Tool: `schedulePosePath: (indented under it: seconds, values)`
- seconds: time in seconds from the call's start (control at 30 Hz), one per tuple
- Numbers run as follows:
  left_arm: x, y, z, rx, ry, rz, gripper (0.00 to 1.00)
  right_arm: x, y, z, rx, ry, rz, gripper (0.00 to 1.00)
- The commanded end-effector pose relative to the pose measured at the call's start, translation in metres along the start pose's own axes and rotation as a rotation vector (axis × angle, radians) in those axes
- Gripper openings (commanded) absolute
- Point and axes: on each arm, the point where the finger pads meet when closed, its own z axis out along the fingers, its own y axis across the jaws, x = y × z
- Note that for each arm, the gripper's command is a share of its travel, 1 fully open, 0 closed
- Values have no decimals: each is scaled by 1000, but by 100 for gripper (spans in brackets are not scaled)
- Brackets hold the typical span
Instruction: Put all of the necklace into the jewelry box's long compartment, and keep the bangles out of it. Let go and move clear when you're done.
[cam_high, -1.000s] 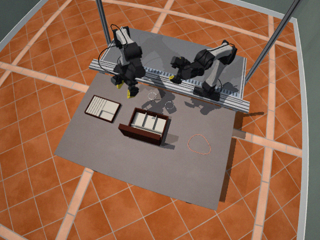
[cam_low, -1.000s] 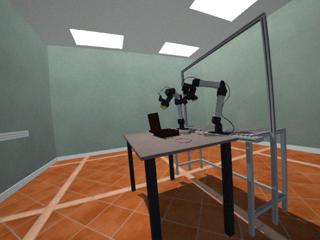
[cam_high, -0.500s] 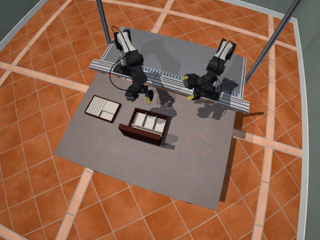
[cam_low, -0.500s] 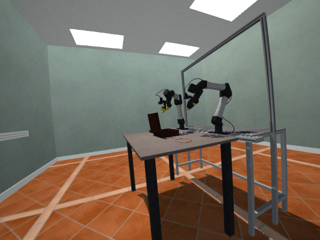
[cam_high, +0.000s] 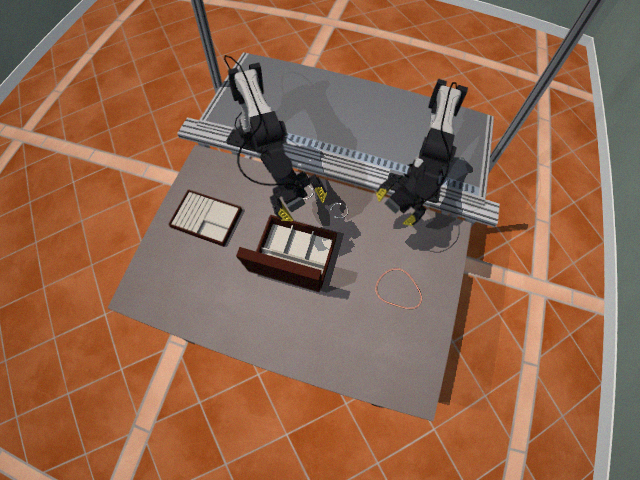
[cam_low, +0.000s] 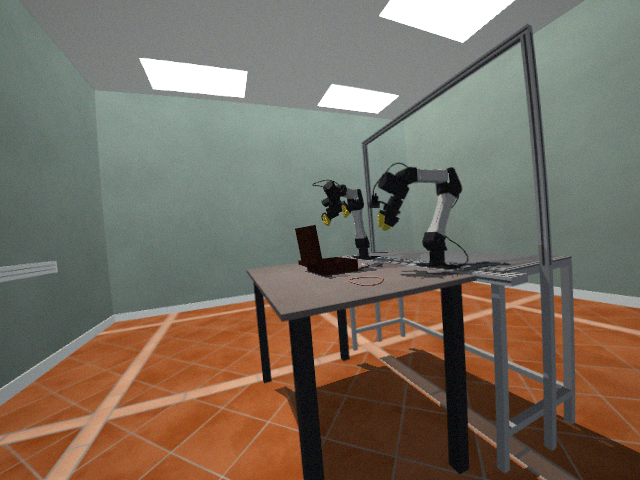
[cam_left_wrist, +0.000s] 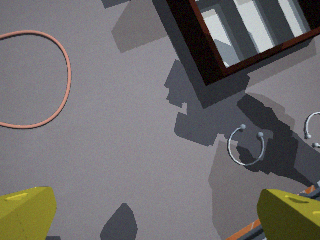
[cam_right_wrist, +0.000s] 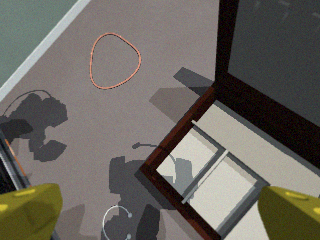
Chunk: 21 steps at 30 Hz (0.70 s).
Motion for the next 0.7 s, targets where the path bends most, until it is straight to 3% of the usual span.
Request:
schedulePosePath:
  seconds: [0.0, 0.17, 0.23, 0.37, 0.5, 0.67]
  values:
    - [-7, 32, 11, -133, -12, -96, 100, -15, 21, 7, -198, -68, -220, 100]
    - [-4, 61, 21, -236, -4, -197, 100, -22, 40, 9, -334, -139, -413, 100]
    - [-4, 61, 21, -236, -4, -197, 100, -22, 40, 9, -334, -139, -413, 100]
    - [-3, 84, 31, -309, 12, -226, 100, -24, 56, 8, -457, -223, -599, 100]
    - [2, 100, 46, -323, 71, -126, 100, -26, 65, 7, -527, -282, -711, 100]
    - [0, 110, 63, -259, 153, 116, 100, -23, 66, 0, -516, -275, -733, 100]
